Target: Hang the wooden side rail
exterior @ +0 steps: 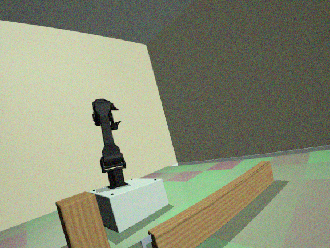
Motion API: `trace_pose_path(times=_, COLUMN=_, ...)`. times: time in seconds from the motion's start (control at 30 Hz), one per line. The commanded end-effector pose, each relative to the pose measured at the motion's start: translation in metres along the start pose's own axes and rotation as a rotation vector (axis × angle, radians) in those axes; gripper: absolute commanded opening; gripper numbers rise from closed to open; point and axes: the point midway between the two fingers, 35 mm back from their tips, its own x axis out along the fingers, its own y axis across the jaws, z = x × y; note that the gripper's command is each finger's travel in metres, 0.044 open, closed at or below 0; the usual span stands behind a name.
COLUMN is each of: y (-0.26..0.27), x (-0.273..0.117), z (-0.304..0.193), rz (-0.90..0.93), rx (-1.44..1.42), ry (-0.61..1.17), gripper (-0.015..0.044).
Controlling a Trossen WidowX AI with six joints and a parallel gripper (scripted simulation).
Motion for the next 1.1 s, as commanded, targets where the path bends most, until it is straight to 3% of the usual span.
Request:
trace_pose_path(times=0.0, y=0.0, x=0.002, z=-0.002, rz=0.0, rx=-0.005, ry=0.004, gripper=0.0426)
trace_pose_path(times=0.33, y=0.019, x=0.082, z=-0.149, rz=0.06, rx=-0.289, ry=0.221, gripper=0.044)
trace_pose_path(times=0.57, y=0.027, x=0.109, z=-0.275, rz=0.154, rx=-0.476, ry=0.386, gripper=0.044)
trace_pose_path(times=0.83, y=0.03, x=0.099, z=-0.421, rz=0.305, rx=-0.639, ry=0.565, gripper=0.044)
trace_pose_path(times=1.07, y=0.03, x=0.056, z=-0.54, rz=0.467, rx=-0.729, ry=0.715, gripper=0.044)
